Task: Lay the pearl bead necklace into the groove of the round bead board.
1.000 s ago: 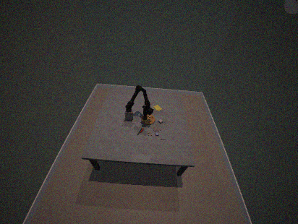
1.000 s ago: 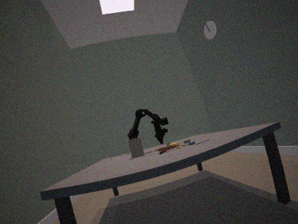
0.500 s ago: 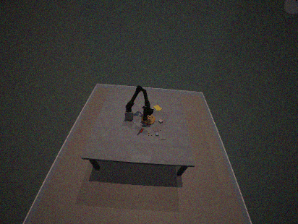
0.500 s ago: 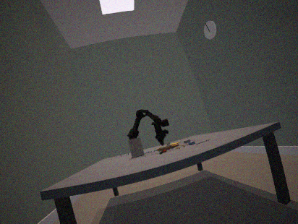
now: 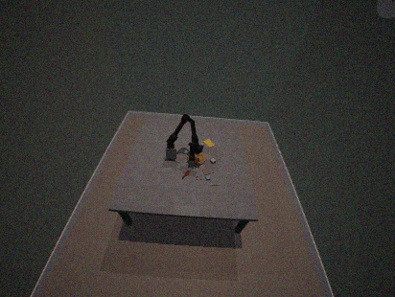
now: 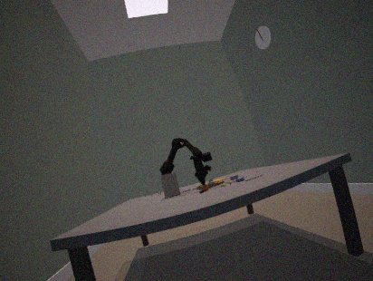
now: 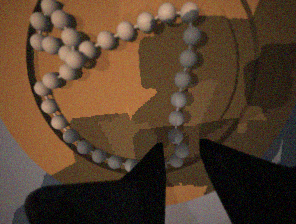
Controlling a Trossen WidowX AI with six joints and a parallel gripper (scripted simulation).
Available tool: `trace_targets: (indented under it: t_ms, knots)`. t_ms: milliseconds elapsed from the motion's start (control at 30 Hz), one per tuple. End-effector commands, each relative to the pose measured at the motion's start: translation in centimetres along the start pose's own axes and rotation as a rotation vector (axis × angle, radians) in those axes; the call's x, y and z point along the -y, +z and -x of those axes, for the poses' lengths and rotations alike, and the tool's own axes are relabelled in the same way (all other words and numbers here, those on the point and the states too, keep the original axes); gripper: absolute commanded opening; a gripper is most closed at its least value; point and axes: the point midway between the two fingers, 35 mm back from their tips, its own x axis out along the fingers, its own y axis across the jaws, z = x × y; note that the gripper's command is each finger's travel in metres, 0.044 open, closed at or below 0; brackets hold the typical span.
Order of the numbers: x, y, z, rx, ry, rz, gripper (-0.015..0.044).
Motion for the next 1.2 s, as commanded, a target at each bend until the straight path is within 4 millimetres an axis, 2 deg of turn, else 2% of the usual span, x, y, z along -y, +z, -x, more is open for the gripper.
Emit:
trace_targets:
  t_ms: [0,100,1167]
  knots:
    - [-0.01,0.02,0.02,0.000,0.000,0.001,0.0067]
    - [-0.01,0.02,0.02,0.000,0.000,0.001,0.0000]
    - [0.03,-0.09,0.42,-0.003,0.003,-0.008,0.0000]
